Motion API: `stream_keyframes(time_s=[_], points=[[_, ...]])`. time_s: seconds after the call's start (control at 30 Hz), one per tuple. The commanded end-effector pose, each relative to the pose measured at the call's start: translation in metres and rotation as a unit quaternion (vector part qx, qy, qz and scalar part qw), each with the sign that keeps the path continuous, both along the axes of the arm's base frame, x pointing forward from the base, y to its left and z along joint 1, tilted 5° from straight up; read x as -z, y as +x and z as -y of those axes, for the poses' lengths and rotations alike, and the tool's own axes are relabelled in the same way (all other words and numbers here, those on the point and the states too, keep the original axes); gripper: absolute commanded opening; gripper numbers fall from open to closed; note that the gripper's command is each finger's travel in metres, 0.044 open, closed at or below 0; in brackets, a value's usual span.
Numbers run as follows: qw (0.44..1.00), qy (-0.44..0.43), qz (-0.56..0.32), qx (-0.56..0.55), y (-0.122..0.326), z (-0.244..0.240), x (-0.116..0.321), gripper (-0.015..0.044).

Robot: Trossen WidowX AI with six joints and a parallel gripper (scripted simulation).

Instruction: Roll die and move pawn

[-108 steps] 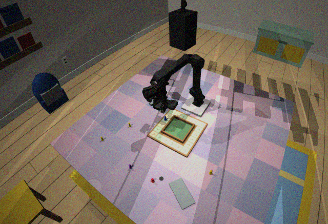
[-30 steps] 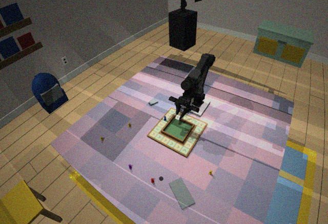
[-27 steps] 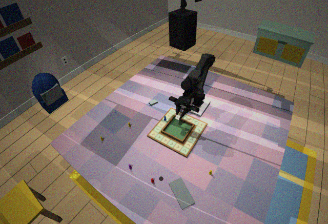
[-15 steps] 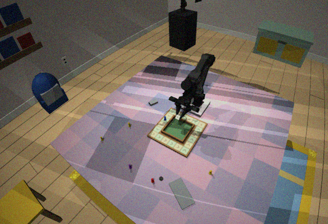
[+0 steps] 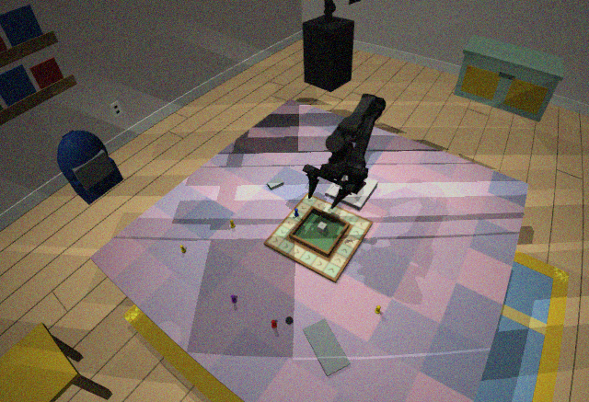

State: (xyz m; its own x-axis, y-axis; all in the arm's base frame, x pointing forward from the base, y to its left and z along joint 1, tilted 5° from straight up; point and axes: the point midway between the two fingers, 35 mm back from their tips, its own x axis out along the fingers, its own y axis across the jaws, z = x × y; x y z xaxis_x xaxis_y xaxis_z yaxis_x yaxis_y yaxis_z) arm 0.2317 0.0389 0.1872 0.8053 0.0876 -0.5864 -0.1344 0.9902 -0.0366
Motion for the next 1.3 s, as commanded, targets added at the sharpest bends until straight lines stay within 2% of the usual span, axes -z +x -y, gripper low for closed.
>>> stream_keyframes(time_s=[0.0, 0.3, 0.53, 0.6, 0.63, 0.67, 0.77, 0.97, 1.07, 1.27], points=[[0.999, -0.008, -0.039, 0.004, 0.002, 0.000, 0.001, 0.0440], [0.963, -0.040, -0.266, 0.011, 0.018, -0.001, 0.029, 0.0440], [0.913, -0.054, -0.403, 0.018, 0.027, 0.000, 0.048, 0.0440], [0.912, -0.054, -0.407, 0.019, 0.027, 0.000, 0.048, 0.0440], [0.929, -0.055, -0.365, 0.015, 0.025, 0.000, 0.043, 0.0440], [0.929, -0.055, -0.365, 0.015, 0.025, 0.000, 0.043, 0.0440], [0.926, -0.067, -0.371, 0.002, 0.029, 0.017, 0.048, 0.0361], [0.911, -0.106, -0.394, -0.055, 0.032, 0.091, 0.066, 0.0204], [0.905, -0.117, -0.401, -0.079, 0.026, 0.119, 0.073, 0.0200], [0.905, -0.117, -0.401, -0.081, 0.025, 0.120, 0.074, 0.0200]])
